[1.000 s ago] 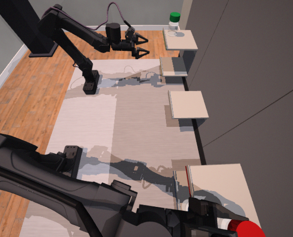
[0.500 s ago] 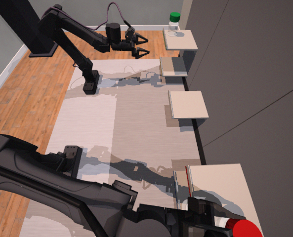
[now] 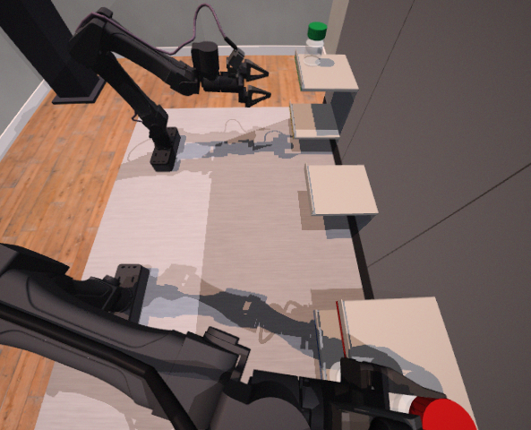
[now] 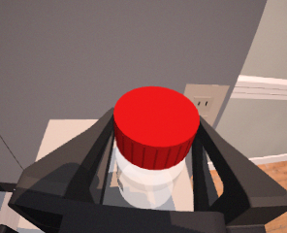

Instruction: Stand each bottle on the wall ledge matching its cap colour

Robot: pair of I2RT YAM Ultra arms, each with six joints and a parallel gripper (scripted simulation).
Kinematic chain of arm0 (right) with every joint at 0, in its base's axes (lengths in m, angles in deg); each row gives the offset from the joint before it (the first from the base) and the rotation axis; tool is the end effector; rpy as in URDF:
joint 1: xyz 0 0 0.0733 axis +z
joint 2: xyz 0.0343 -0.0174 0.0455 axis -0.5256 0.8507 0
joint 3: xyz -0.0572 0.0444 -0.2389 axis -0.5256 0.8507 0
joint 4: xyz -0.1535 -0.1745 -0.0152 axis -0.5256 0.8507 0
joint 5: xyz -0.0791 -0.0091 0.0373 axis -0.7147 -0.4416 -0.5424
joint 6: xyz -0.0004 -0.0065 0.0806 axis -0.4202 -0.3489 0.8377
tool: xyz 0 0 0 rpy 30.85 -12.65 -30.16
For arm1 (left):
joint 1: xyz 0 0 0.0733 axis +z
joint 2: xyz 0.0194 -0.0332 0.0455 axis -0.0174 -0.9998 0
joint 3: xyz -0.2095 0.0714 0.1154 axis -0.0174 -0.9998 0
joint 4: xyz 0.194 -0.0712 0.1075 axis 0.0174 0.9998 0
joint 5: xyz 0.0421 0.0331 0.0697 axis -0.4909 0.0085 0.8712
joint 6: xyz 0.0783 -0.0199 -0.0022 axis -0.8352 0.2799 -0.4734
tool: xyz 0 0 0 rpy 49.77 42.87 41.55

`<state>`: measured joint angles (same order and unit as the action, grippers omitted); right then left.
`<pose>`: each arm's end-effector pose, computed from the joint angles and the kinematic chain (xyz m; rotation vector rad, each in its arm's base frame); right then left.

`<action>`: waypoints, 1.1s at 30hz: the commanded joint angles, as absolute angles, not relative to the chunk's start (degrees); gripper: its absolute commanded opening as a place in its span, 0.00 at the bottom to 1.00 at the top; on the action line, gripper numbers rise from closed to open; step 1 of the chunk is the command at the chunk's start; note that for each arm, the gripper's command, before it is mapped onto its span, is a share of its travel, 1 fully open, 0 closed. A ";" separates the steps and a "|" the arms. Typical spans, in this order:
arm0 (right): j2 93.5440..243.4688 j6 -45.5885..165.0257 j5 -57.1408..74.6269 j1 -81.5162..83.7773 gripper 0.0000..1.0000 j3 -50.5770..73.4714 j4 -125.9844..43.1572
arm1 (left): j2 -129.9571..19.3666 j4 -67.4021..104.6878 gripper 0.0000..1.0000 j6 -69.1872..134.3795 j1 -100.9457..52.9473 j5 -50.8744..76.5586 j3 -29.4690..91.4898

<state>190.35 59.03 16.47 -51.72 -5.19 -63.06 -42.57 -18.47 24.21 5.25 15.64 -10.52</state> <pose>0.4277 -0.1390 0.3460 0.0968 1.5562 -0.1194 0.2849 0.0224 0.2419 0.0325 1.6636 0.1489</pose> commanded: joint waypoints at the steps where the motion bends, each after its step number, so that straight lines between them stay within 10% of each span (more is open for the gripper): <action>1: 189.73 59.09 16.39 -51.62 0.50 -5.54 -65.38 | -42.01 -18.65 1.00 24.10 4.81 15.88 -10.51; 22: 190.28 59.39 16.46 -51.69 0.50 -1.81 -67.98 | -42.01 -18.65 1.00 24.10 4.81 15.88 -10.51; 24: 190.28 59.38 16.46 -51.69 0.70 -1.81 -67.98 | -42.01 -18.65 1.00 24.10 4.81 15.88 -10.51; 33: 186.11 59.91 17.03 -52.44 0.70 3.39 -70.07 | -42.01 -18.65 1.00 24.10 4.81 15.88 -10.51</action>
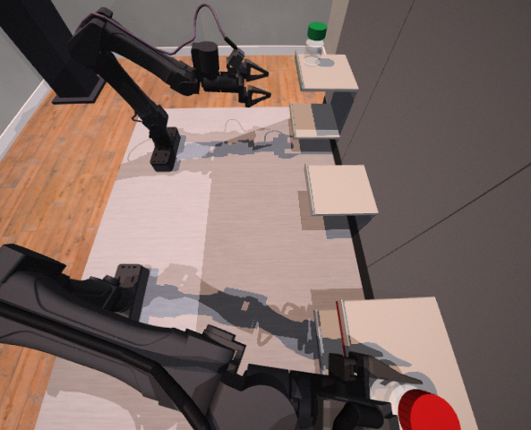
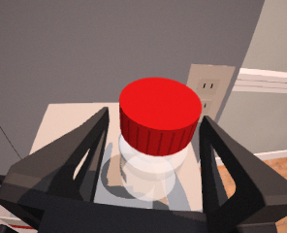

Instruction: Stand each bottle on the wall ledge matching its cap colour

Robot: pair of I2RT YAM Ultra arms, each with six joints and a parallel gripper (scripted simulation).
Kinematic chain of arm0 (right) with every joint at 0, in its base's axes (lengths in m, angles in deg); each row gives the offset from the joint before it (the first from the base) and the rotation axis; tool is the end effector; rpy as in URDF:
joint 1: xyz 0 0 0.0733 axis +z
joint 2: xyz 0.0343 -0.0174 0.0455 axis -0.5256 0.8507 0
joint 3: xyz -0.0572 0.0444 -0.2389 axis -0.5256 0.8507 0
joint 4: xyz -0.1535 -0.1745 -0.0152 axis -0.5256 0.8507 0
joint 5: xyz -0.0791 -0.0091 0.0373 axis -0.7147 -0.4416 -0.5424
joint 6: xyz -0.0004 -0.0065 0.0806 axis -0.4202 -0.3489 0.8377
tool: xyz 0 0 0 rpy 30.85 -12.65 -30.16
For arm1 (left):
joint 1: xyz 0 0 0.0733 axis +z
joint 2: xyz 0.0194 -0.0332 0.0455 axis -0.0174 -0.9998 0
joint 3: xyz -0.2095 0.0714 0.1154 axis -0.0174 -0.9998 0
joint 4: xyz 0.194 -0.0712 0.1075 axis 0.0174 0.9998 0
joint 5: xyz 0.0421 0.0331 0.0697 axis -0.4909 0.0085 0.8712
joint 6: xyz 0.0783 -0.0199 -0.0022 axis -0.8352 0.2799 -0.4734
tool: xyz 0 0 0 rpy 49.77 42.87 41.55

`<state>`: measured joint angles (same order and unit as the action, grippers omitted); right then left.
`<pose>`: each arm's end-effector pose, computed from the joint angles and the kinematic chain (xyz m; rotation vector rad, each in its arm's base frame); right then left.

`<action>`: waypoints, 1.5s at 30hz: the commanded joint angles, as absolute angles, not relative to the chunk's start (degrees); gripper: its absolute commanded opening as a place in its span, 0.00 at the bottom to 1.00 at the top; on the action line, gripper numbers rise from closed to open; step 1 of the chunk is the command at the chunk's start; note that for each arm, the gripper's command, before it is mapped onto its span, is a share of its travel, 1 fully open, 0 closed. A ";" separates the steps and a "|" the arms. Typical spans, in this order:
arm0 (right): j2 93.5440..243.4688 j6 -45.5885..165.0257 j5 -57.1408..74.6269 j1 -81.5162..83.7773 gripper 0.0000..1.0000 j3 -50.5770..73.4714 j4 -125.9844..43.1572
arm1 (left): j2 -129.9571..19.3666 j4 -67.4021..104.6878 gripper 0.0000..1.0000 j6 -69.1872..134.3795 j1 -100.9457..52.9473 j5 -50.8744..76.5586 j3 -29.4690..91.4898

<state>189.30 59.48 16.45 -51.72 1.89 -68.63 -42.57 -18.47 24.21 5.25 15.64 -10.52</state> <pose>0.4221 -0.1370 0.3227 0.1050 1.5634 -0.1119 0.2849 0.0224 0.2419 0.0325 1.6636 0.1489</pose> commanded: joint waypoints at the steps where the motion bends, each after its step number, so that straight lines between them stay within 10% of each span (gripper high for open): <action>1: 185.61 59.72 17.13 -52.51 0.70 4.03 -70.20 | -42.01 -18.65 1.00 24.10 4.81 15.88 -10.51; 24: 166.47 59.21 21.37 -56.15 0.70 24.48 -69.39 | -42.01 -18.65 1.00 24.10 4.81 15.88 -10.51; 27: 166.26 60.25 19.62 -55.76 1.00 25.14 -73.42 | -42.01 -18.65 1.00 24.10 4.81 15.88 -10.51; 45: 166.74 63.68 10.12 -44.64 1.00 51.68 -101.34 | -42.01 -18.65 1.00 24.10 4.81 15.88 -10.51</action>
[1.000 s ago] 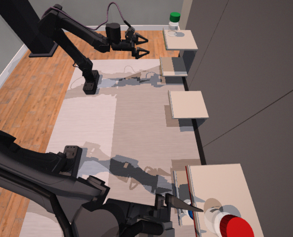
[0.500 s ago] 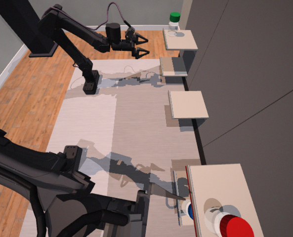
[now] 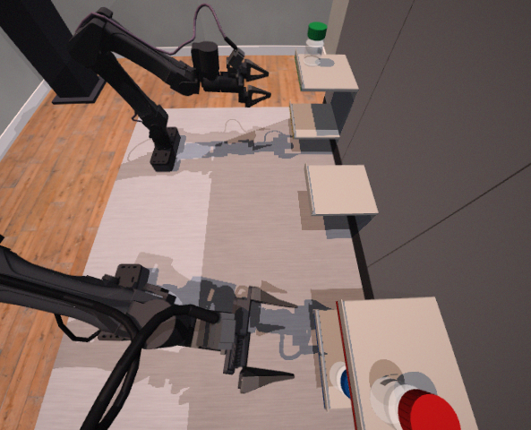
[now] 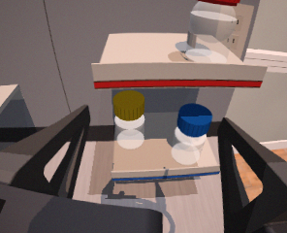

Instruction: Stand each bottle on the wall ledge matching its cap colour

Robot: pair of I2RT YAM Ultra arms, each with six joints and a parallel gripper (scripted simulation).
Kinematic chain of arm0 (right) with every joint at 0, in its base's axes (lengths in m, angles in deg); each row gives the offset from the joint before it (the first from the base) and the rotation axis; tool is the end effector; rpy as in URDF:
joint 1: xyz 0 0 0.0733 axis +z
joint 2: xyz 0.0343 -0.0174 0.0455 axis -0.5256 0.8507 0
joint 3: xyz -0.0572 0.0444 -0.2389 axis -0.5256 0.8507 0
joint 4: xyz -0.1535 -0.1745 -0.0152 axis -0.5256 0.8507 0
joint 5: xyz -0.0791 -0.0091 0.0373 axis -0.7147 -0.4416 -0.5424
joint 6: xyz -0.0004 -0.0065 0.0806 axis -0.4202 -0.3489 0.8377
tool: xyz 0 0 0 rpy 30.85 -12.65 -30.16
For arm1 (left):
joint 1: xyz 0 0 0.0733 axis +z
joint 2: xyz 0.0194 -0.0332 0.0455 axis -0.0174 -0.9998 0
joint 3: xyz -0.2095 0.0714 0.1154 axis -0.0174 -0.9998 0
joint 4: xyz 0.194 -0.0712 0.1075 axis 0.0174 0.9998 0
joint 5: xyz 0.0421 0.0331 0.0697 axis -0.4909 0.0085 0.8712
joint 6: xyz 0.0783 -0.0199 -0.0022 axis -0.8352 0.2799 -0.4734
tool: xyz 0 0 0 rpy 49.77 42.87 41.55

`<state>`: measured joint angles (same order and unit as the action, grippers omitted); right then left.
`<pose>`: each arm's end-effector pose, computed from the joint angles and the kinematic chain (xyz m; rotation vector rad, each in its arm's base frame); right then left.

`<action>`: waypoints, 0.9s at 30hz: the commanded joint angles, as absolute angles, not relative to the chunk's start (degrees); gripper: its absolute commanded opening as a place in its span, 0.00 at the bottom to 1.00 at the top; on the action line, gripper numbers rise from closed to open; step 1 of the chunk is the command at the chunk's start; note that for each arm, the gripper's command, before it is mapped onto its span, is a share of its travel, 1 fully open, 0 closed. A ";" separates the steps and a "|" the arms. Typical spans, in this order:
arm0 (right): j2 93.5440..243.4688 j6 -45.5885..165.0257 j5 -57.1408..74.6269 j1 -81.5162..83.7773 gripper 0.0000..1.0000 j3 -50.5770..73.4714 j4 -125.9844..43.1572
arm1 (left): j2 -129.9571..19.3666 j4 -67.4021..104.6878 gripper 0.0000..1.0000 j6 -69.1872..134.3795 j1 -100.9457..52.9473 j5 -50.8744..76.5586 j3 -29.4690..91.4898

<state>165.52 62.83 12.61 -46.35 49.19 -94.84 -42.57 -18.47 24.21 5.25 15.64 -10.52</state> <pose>0.3083 -0.0690 0.2494 0.1209 1.5147 -0.0506 0.2849 0.0224 0.2419 0.0325 1.6636 0.1489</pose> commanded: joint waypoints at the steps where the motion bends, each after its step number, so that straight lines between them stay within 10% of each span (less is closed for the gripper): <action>1: 167.19 63.74 9.71 -44.05 1.00 52.66 -102.48 | -42.01 -18.65 1.00 24.10 4.81 15.88 -10.51; 27: 169.40 63.47 9.06 -42.32 1.00 55.17 -105.77 | -42.01 -18.65 1.00 24.10 4.81 15.88 -10.51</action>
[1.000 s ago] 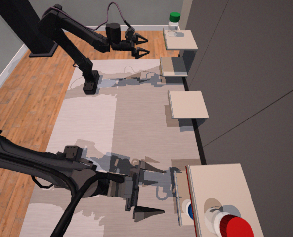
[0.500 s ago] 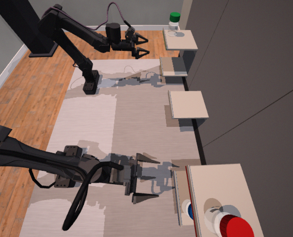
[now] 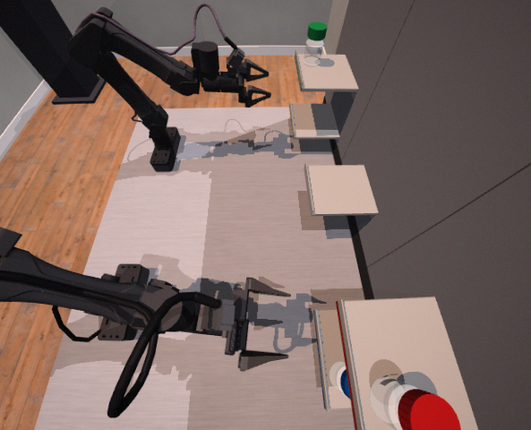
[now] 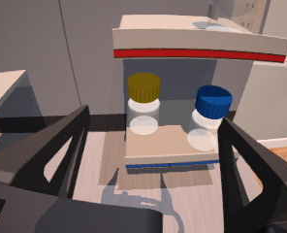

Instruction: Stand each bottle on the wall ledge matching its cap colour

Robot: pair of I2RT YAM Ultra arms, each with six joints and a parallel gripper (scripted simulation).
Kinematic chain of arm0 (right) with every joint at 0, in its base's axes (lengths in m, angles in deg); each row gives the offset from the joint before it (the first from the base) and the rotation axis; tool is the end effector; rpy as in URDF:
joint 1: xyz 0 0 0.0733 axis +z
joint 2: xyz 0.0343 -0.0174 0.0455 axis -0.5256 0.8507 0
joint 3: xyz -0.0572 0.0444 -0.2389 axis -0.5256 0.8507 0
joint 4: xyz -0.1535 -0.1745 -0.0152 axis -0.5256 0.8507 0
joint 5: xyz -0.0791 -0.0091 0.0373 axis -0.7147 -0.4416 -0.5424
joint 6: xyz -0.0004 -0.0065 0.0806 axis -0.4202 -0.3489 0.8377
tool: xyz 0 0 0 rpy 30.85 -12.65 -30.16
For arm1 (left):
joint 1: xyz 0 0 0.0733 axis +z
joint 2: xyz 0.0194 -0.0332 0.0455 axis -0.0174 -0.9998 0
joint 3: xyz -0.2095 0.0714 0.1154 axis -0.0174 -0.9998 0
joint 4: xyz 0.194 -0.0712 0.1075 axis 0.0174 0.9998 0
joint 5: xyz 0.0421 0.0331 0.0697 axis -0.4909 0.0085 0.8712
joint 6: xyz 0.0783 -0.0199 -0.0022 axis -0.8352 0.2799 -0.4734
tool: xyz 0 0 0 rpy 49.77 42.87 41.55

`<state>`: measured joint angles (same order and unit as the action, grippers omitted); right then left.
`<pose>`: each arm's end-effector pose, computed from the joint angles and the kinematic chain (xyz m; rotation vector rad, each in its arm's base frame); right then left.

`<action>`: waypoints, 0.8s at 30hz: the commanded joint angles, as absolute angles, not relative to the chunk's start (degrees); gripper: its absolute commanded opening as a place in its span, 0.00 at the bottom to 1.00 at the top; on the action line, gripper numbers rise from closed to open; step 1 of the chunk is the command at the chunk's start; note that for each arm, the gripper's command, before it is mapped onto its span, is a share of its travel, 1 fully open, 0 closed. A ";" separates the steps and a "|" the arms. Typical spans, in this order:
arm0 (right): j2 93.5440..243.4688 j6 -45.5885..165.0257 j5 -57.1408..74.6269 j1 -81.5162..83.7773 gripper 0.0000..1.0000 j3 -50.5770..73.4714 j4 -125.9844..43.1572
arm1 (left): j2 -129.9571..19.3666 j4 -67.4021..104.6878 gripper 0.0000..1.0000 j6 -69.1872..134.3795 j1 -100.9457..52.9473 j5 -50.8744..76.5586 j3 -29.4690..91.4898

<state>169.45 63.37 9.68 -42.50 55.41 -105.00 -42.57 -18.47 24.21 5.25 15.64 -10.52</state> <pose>0.3053 -0.0505 0.2193 0.1179 1.5144 -0.0282 0.2849 0.0224 0.2419 0.0325 1.6636 0.1489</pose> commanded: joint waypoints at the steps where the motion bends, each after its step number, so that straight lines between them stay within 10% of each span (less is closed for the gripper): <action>1: 169.40 63.47 9.06 -42.32 1.00 55.17 -105.77 | -42.01 -18.65 1.00 24.10 4.81 15.88 -10.51; 5: 169.40 63.47 9.06 -42.32 1.00 55.17 -105.77 | -42.01 -18.65 1.00 24.10 4.81 15.88 -10.51; 7: 170.03 63.14 8.64 -41.96 0.81 55.12 -107.08 | -42.10 -17.05 1.00 24.08 4.34 16.37 -10.39; 24: 195.61 59.42 11.01 -40.32 0.81 40.45 -109.89 | -61.86 3.21 1.00 23.93 -25.69 16.82 20.86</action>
<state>192.62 60.53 10.09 -41.06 44.22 -110.42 -59.35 -2.34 24.14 -20.61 16.84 15.64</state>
